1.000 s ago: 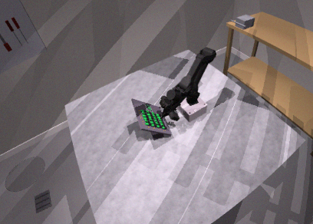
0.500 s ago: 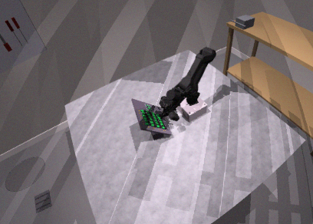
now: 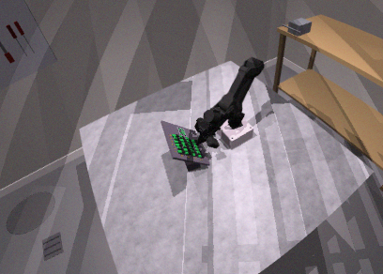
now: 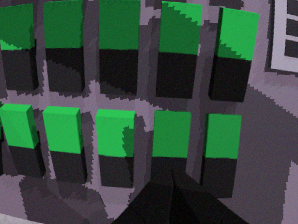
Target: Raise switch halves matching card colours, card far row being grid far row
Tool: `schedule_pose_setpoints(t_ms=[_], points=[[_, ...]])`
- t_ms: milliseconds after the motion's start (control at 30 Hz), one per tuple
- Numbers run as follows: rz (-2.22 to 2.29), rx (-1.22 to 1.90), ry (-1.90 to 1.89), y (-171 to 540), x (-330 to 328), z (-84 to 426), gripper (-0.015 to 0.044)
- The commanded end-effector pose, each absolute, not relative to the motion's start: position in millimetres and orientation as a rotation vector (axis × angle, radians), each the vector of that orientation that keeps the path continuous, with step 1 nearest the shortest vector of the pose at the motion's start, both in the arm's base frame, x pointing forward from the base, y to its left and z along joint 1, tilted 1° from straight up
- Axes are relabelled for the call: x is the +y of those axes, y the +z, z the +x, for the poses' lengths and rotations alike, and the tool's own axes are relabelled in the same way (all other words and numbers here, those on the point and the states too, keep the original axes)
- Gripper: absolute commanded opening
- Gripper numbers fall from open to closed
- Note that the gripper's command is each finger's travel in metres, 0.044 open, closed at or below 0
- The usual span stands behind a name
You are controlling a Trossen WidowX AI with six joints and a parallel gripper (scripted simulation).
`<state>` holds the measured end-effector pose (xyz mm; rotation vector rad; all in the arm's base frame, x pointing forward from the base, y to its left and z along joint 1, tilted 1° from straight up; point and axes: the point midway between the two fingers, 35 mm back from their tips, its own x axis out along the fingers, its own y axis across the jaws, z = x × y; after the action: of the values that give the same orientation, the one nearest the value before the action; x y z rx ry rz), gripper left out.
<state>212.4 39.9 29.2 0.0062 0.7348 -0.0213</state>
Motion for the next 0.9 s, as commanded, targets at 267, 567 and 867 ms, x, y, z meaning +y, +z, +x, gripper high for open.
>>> schedule_pose_setpoints(t_ms=[267, 567, 867], points=[[0.004, 0.736, -0.017, 27.1, 40.2, 213.2, 0.0], [0.009, 0.746, -0.02, 40.5, 44.3, 204.3, 0.0], [0.005, 0.766, -0.016, 72.5, 41.1, 166.4, 0.0]])
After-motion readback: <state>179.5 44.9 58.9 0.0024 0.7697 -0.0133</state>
